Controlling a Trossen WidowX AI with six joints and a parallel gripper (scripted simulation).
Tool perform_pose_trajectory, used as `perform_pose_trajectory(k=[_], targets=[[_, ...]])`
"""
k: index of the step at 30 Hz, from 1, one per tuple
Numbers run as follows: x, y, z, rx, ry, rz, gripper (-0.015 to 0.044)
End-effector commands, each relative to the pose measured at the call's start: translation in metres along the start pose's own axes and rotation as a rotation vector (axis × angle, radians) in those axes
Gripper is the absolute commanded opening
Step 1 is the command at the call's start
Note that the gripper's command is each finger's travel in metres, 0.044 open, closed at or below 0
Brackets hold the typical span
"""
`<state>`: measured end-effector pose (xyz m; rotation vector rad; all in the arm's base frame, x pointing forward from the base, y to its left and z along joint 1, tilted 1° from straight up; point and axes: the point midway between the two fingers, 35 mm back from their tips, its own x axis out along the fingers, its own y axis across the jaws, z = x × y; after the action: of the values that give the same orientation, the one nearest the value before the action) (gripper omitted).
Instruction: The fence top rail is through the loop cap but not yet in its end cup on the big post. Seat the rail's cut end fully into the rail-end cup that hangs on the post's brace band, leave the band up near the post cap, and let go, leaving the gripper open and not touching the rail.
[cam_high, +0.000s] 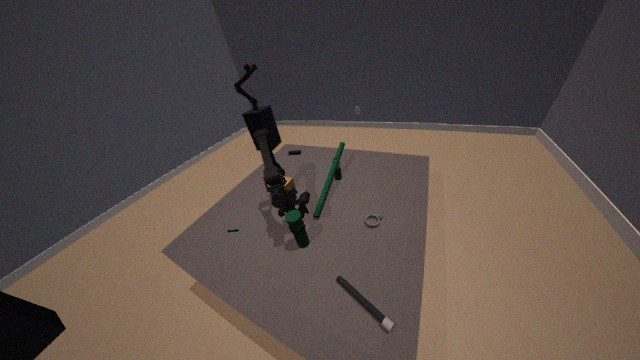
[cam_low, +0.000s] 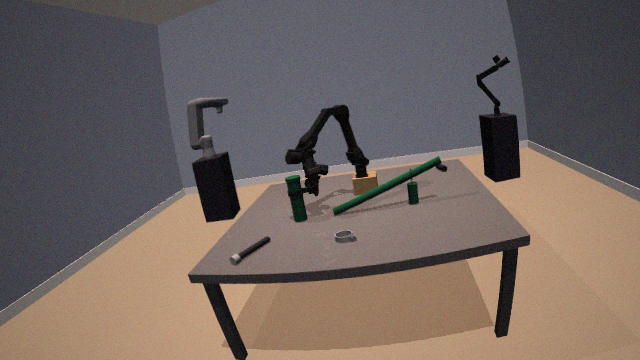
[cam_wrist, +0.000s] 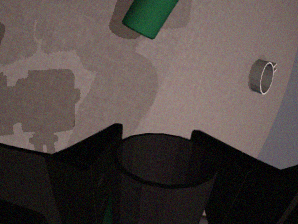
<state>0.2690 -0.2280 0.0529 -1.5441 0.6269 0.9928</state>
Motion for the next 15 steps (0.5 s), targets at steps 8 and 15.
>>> perform_pose_trajectory(k=[8,15], targets=[[0.0048,-0.0078,-0.0008,0.088,0.053,0.000,0.0000],[0.0075,-0.0125,-0.0015,0.139,0.082,-0.001,0.0000]])
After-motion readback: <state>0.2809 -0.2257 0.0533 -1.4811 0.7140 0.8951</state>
